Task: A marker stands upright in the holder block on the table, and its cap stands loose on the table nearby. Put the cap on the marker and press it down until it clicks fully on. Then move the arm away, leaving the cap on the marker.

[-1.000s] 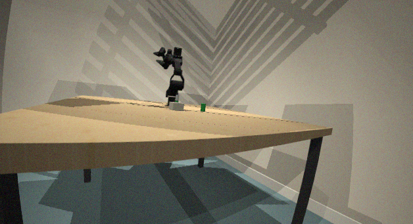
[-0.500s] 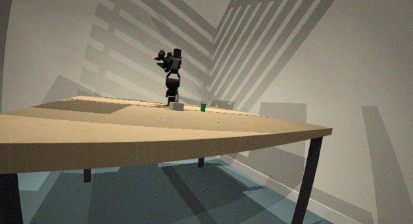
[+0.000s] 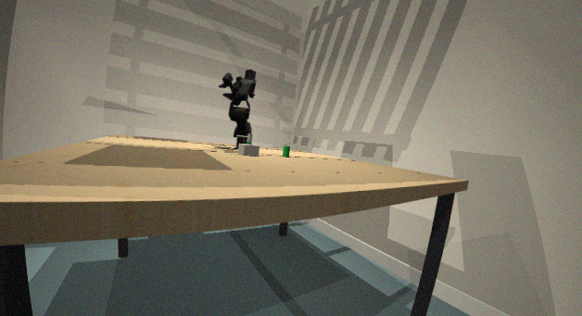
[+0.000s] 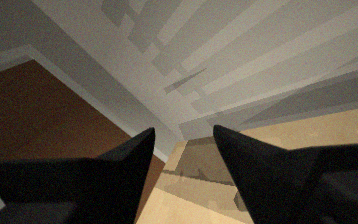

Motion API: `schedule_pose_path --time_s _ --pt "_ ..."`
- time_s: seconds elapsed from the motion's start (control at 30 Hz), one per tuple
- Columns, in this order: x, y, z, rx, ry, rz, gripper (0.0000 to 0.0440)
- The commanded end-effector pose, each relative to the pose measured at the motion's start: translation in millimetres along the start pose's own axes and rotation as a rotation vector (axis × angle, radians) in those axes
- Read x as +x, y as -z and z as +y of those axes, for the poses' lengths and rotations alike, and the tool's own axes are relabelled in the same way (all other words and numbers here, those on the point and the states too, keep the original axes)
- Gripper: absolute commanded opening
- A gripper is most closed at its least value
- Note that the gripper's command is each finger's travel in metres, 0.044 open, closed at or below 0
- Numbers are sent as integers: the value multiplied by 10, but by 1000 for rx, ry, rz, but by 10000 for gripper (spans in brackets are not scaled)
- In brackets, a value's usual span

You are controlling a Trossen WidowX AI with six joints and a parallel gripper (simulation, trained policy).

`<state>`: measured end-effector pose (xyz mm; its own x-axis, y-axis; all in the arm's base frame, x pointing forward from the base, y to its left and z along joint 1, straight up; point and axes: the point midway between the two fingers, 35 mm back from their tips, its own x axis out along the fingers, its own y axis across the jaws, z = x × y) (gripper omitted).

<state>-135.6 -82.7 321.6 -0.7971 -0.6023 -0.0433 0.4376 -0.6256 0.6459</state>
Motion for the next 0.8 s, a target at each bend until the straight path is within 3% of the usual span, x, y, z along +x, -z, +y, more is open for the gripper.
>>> schedule_pose_path --time_s 0.0,0.77 --pt "1 -19 -60 16 35 0 271" --pt "-37 -80 -473 131 238 -8 306"
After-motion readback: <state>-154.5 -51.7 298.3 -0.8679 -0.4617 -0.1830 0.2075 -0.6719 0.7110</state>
